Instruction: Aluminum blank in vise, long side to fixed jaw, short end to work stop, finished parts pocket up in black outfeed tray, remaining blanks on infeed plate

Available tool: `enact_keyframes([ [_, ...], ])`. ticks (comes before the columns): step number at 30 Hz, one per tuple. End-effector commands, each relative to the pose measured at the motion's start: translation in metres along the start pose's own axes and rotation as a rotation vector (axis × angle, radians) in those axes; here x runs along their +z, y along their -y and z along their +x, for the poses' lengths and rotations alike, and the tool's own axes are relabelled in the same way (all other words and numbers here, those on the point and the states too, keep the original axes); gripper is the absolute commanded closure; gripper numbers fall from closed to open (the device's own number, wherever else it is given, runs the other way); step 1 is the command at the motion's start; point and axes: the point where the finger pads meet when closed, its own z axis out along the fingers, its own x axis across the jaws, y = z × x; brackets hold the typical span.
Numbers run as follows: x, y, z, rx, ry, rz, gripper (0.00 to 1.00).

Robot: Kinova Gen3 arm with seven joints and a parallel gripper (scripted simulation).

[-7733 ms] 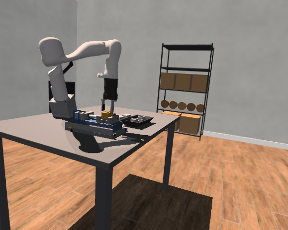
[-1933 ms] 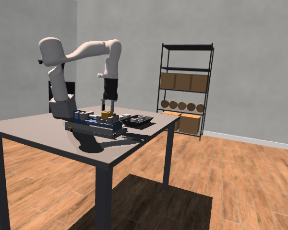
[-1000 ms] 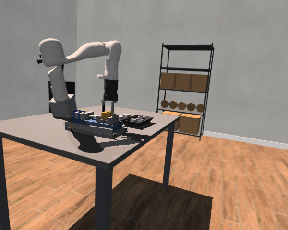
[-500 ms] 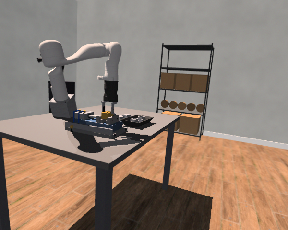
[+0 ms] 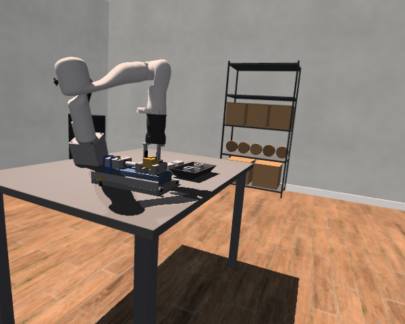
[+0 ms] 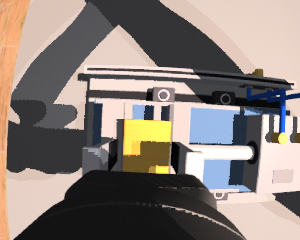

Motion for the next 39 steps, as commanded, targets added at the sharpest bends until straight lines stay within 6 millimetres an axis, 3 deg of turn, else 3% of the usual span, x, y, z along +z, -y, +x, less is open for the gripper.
enact_keyframes([
  [1, 0.0017, 0.0013, -0.0009, -0.004, 0.005, 0.001, 0.00],
  [37, 0.0017, 0.0013, -0.0009, -0.004, 0.005, 0.001, 0.00],
  [38, 0.0017, 0.0013, -0.0009, -0.004, 0.005, 0.001, 1.00],
  [39, 0.0017, 0.0013, -0.0009, -0.004, 0.005, 0.001, 1.00],
])
